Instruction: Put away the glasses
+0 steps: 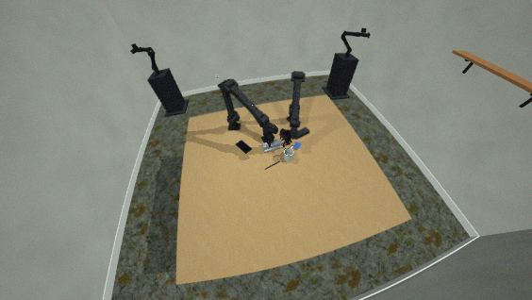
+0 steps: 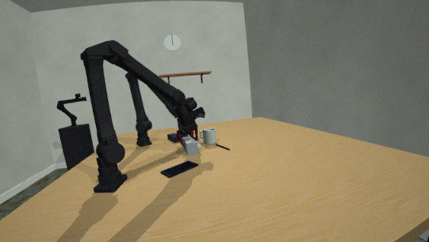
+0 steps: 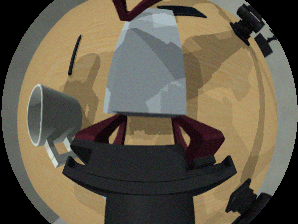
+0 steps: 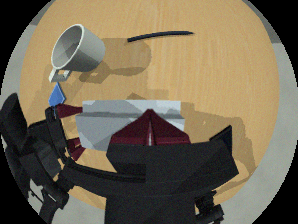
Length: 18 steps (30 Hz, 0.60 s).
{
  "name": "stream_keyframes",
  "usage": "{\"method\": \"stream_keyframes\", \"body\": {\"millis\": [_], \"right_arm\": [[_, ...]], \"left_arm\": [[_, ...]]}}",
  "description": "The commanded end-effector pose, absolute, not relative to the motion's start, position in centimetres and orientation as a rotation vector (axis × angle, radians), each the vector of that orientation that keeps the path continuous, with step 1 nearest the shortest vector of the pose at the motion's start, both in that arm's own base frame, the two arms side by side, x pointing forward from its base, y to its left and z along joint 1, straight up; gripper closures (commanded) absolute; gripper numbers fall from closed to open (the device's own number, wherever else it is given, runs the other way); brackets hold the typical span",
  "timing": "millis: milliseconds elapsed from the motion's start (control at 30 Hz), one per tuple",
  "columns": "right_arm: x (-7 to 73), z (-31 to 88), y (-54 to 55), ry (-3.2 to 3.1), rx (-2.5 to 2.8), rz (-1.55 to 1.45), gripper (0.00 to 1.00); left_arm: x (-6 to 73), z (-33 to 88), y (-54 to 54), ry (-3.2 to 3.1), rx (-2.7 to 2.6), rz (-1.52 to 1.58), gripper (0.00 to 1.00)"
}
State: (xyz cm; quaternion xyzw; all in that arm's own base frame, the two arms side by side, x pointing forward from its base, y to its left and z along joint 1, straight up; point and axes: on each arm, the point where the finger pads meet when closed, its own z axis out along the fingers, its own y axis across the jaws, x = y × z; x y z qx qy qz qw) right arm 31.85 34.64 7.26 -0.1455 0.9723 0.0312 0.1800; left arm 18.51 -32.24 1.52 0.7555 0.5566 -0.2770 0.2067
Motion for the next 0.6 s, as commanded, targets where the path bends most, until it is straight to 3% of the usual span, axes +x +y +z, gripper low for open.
{"method": "stream_keyframes", "body": {"millis": [0,567], "right_arm": [[28.7,5.3,34.0,2.812,-0.469,0.048,1.0],[28.5,8.4,34.3,2.785,-0.46,0.087,1.0]], "left_arm": [[20.0,2.4,-32.6,1.579,2.049,-0.742,0.43],[20.0,2.4,-32.6,1.579,2.049,-0.742,0.43]]}}
